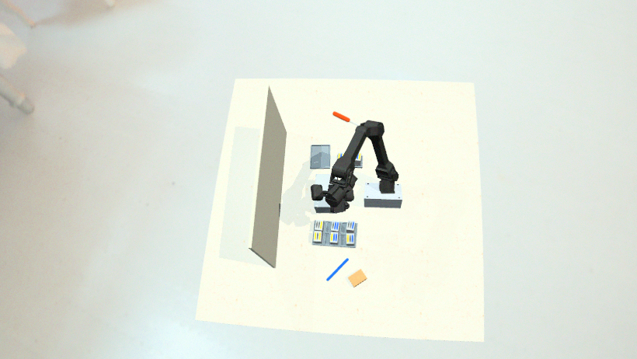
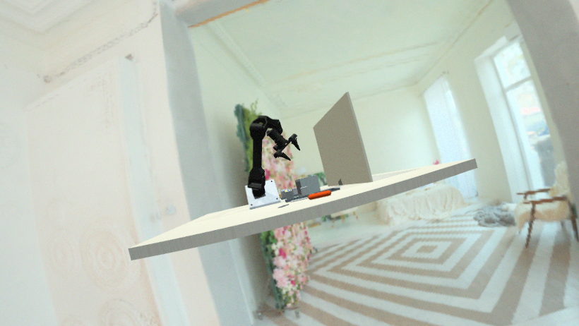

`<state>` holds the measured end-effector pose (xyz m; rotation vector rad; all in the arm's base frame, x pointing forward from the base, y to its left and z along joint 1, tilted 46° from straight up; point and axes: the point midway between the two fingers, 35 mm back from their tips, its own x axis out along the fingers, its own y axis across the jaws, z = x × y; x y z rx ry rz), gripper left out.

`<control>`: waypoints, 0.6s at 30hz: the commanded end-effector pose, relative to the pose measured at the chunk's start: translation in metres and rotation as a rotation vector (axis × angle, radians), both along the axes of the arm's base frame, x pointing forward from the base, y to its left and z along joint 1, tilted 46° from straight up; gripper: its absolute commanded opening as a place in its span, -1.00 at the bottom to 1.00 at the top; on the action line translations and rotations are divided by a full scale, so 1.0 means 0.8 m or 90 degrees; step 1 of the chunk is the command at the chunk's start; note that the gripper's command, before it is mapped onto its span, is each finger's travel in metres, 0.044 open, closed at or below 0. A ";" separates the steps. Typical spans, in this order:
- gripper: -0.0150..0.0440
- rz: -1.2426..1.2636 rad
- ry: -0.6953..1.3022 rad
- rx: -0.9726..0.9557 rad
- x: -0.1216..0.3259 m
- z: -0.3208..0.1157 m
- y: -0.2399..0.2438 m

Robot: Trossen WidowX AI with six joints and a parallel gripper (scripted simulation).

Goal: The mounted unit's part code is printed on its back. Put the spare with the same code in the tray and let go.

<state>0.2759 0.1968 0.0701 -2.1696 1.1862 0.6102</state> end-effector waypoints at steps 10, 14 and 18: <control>1.00 -0.774 -0.420 0.230 0.107 -0.005 -0.136; 1.00 -0.941 -0.545 0.243 0.121 -0.007 -0.175; 1.00 -0.978 -0.575 0.244 0.124 -0.008 -0.184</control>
